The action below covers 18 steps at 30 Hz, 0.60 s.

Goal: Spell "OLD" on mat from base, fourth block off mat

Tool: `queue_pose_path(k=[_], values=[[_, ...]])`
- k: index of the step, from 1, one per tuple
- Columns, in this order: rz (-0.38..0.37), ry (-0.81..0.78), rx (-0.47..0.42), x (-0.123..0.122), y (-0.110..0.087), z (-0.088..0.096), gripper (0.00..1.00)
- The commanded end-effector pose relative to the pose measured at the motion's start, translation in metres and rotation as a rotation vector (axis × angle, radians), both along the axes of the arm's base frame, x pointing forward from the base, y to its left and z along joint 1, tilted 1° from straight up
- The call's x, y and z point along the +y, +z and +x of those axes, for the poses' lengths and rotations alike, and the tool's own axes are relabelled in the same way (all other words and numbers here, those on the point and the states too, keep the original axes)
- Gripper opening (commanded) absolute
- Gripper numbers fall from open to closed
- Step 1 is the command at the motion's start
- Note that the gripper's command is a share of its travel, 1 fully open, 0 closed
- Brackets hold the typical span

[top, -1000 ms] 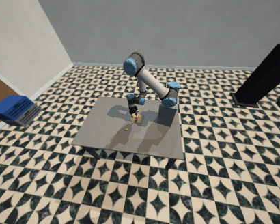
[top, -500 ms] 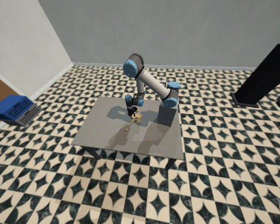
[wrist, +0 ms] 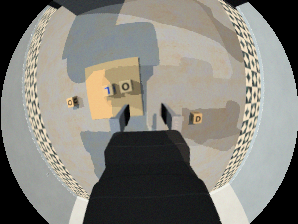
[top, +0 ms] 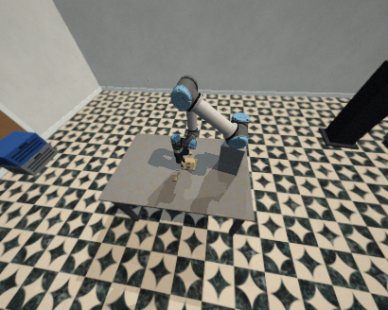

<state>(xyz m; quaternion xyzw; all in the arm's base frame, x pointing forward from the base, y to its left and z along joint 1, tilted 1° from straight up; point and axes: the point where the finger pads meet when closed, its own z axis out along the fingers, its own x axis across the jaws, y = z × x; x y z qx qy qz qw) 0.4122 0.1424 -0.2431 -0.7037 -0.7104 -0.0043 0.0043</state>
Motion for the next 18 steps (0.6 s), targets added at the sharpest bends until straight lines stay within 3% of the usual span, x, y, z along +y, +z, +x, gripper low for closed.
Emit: queue_pose_path(k=[1,18], values=[[0.0,0.139,-0.003,0.009,0.0,0.004,1.0],[0.0,0.546,-0.008,0.036,0.0,0.016,1.0]])
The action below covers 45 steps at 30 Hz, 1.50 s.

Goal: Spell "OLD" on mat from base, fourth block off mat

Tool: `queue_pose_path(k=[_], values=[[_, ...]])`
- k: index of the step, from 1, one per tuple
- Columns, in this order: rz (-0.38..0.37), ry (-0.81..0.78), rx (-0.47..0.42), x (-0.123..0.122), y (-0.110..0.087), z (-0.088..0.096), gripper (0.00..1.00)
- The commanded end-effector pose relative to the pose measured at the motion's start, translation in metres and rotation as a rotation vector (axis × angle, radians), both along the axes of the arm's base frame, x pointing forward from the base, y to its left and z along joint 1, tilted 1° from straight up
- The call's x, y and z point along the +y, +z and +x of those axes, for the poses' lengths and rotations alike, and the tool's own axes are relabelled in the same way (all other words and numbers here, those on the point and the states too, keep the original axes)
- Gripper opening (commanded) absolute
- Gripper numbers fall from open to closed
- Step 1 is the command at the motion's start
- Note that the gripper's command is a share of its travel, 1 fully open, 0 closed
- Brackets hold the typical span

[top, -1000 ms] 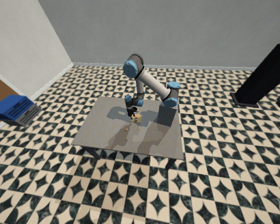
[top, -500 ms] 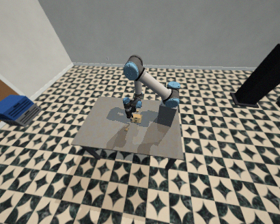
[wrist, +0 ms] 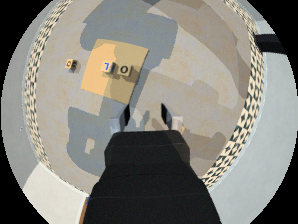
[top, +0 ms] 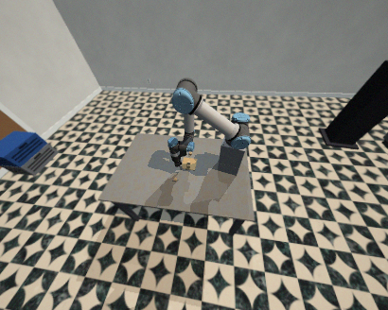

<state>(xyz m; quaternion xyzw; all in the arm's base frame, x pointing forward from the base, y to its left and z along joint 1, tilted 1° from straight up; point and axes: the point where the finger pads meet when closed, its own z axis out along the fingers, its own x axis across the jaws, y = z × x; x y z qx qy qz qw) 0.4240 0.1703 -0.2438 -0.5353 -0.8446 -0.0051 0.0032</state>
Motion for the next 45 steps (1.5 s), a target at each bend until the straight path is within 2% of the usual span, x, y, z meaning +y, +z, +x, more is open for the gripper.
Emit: queue_pose_path(k=[1,6,8,10,23,25,37,45], values=[[0.0,0.139,-0.003,0.01,0.001,0.005,1.0],[0.0,0.263,-0.005,0.019,0.001,0.008,1.0],[0.0,0.263,-0.005,0.019,0.001,0.008,1.0],[0.0,0.353,-0.006,0.026,0.001,0.011,1.0],[0.0,0.67,-0.01,0.053,0.002,0.019,1.0],[0.0,0.67,-0.01,0.053,0.002,0.019,1.0],[0.0,0.994,-0.014,0.084,0.004,0.027,1.0],[0.0,1.097,-0.015,0.094,0.004,0.029,1.0]])
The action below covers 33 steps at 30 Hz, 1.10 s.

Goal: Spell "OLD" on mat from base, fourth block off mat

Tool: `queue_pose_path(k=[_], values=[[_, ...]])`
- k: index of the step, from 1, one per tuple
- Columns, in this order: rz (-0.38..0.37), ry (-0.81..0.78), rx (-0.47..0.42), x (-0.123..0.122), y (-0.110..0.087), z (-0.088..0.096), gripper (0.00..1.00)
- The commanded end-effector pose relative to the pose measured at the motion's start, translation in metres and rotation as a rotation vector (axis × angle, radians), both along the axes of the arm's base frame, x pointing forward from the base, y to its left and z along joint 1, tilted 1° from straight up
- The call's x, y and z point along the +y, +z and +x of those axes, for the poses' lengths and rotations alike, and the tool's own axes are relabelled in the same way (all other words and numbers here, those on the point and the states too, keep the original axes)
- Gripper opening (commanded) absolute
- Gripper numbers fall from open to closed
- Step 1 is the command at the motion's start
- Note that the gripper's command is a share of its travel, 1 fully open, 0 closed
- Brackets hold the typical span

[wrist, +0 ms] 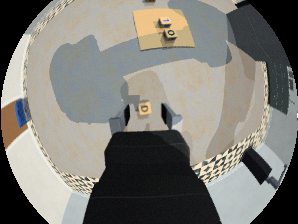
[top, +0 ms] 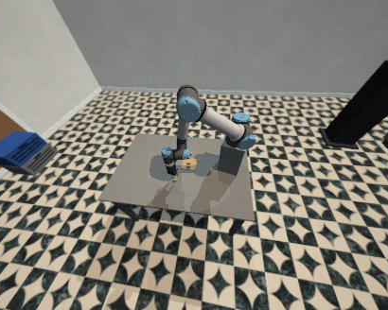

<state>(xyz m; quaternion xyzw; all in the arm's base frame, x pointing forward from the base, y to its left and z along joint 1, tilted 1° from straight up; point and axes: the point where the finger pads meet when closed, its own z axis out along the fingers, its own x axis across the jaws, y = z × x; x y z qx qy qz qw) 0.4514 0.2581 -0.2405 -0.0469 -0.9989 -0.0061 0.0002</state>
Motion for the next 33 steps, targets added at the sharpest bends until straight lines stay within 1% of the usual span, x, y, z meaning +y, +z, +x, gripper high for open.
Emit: queue_pose_path(k=[1,10,33], values=[[0.0,0.073,-0.002,0.0076,0.0011,0.002,1.0],[0.0,0.132,-0.003,0.0137,0.0015,0.003,1.0],[0.0,0.135,-0.003,0.014,0.0015,0.003,1.0]])
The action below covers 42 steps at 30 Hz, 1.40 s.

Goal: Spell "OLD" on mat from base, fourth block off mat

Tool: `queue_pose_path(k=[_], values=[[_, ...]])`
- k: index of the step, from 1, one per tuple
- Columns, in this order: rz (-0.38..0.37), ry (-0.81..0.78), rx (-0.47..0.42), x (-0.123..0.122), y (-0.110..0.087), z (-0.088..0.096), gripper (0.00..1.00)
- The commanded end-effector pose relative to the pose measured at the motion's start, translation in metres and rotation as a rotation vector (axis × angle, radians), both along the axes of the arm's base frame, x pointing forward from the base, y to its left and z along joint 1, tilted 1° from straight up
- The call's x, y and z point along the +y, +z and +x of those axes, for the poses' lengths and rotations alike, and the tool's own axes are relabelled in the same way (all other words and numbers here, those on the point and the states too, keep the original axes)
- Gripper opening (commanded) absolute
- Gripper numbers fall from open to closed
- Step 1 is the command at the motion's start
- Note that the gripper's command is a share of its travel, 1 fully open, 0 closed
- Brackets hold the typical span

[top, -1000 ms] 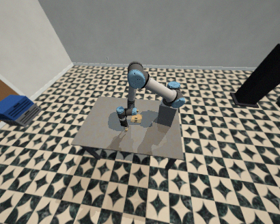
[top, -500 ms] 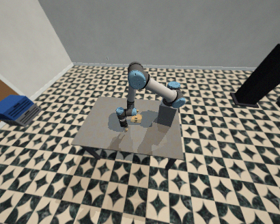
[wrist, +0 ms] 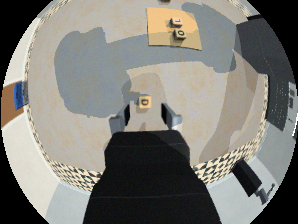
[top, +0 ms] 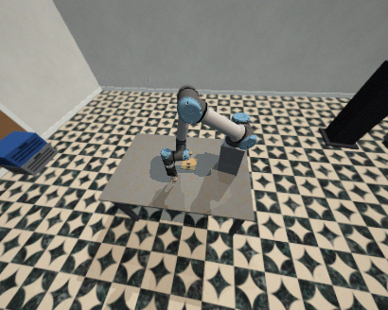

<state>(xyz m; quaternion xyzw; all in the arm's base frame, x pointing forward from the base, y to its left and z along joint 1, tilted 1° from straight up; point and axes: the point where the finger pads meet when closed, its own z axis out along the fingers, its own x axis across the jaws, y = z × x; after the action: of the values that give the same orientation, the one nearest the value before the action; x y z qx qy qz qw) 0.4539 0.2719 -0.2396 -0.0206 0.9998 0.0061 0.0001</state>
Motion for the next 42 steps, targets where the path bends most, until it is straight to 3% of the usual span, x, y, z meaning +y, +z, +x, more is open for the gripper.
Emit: queue_pose_path(k=[1,26,42], values=[[0.001,0.0,-0.002,0.0,0.001,0.001,1.0],[0.001,0.0,-0.002,0.0,0.0,0.001,1.0],[0.001,0.0,-0.002,0.0,-0.013,0.001,1.0]])
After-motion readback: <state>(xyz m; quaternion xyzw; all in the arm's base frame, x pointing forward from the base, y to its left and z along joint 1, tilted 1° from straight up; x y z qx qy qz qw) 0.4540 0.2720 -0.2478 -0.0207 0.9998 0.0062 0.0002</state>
